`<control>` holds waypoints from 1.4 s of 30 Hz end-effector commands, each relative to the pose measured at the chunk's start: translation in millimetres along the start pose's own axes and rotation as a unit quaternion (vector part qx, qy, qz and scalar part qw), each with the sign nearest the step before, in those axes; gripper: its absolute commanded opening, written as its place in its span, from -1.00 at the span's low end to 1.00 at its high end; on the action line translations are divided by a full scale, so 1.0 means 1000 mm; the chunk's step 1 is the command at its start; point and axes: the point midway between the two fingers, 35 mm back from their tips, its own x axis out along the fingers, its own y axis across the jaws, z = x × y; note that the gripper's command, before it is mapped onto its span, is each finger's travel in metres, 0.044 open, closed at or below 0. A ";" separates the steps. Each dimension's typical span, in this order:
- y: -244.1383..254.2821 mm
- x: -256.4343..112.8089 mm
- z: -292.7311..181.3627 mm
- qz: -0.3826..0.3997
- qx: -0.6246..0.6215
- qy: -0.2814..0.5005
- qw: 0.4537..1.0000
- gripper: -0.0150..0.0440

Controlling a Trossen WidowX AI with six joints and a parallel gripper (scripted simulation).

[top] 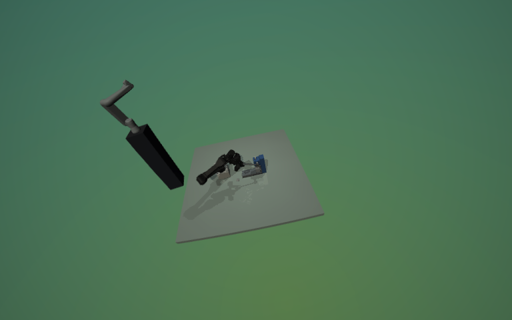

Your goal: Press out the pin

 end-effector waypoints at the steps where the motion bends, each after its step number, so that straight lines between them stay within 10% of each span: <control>1: -0.001 0.004 -0.009 -0.007 -0.007 0.013 1.000 -0.49; 42: -0.001 0.014 -0.025 -0.007 -0.007 0.013 1.000 -0.49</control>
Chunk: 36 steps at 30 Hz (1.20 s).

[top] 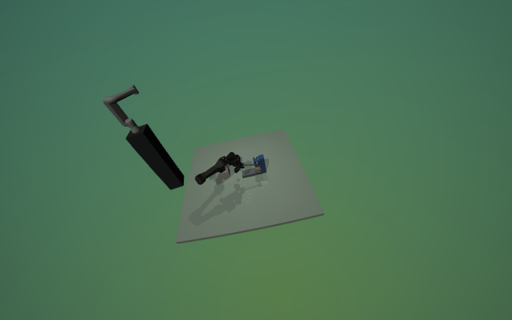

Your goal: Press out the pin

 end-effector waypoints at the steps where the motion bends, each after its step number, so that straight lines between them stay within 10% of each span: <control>1: 0.000 0.004 -0.007 -0.005 -0.004 0.010 1.000 -0.49; 36: -0.001 0.013 -0.017 -0.005 -0.004 0.010 1.000 -0.49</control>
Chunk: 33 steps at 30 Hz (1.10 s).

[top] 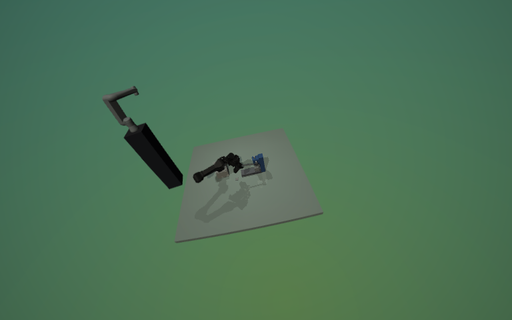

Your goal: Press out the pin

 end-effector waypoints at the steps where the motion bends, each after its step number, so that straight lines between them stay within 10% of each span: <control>1: 0.000 0.003 -0.004 -0.002 -0.001 0.004 1.000 -0.49; 33: 0.000 0.011 -0.012 -0.002 -0.001 0.004 1.000 -0.49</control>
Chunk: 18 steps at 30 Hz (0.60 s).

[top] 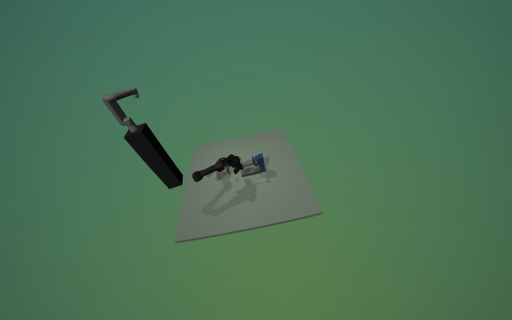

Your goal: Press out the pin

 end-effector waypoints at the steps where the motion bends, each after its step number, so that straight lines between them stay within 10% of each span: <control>1: 0.000 0.002 -0.002 0.000 0.000 0.001 1.000 -0.49; 18: 0.000 0.007 -0.006 0.000 0.000 0.001 1.000 -0.49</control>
